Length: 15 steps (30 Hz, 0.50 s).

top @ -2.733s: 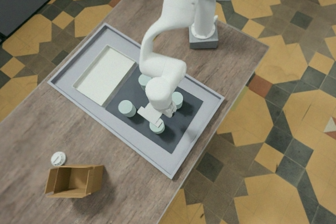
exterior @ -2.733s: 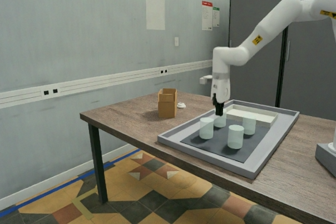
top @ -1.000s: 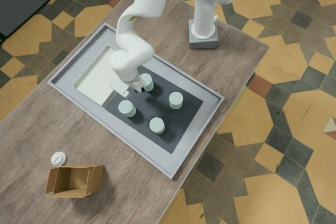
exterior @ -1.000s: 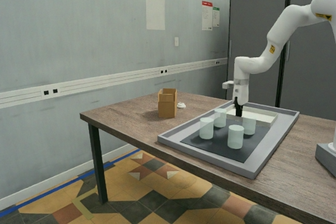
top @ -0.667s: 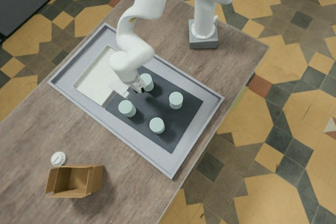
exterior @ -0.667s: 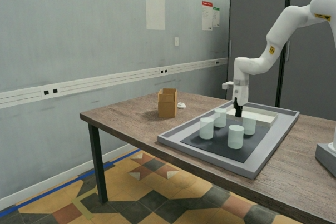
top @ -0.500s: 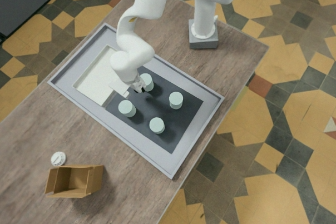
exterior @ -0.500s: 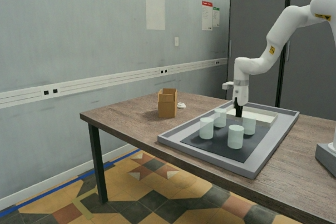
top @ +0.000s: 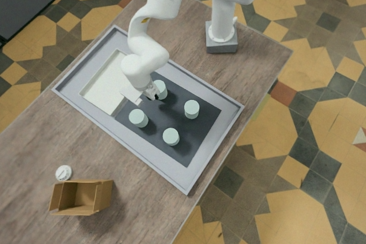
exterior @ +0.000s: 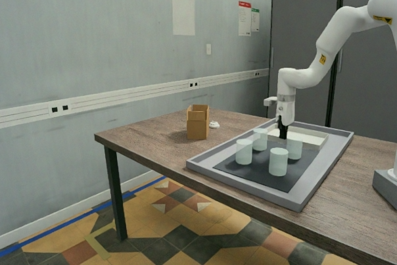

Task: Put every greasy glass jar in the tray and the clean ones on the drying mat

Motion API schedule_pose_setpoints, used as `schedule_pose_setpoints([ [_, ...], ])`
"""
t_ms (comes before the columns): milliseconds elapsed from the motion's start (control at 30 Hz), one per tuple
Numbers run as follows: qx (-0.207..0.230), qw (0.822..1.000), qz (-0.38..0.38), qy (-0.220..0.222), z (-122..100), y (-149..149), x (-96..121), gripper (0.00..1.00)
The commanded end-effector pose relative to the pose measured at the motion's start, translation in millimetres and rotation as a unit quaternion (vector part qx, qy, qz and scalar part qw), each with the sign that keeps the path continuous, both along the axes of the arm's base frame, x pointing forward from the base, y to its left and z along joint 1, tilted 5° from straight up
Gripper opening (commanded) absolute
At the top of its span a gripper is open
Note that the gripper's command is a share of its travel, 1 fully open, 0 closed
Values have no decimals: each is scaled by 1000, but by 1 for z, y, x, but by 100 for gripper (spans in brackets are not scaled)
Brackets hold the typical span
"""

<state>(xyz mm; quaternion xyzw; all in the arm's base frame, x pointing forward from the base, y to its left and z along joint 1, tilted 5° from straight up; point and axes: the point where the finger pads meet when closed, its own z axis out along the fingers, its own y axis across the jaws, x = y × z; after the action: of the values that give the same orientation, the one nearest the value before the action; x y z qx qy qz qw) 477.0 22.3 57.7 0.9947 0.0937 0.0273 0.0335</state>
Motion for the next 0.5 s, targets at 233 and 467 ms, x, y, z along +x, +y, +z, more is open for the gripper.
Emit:
schedule_pose_setpoints([
  [233,0,1000,0,-2,1,-1,-3,0],
  [467,0,1000,0,-2,1,-1,-5,0],
])
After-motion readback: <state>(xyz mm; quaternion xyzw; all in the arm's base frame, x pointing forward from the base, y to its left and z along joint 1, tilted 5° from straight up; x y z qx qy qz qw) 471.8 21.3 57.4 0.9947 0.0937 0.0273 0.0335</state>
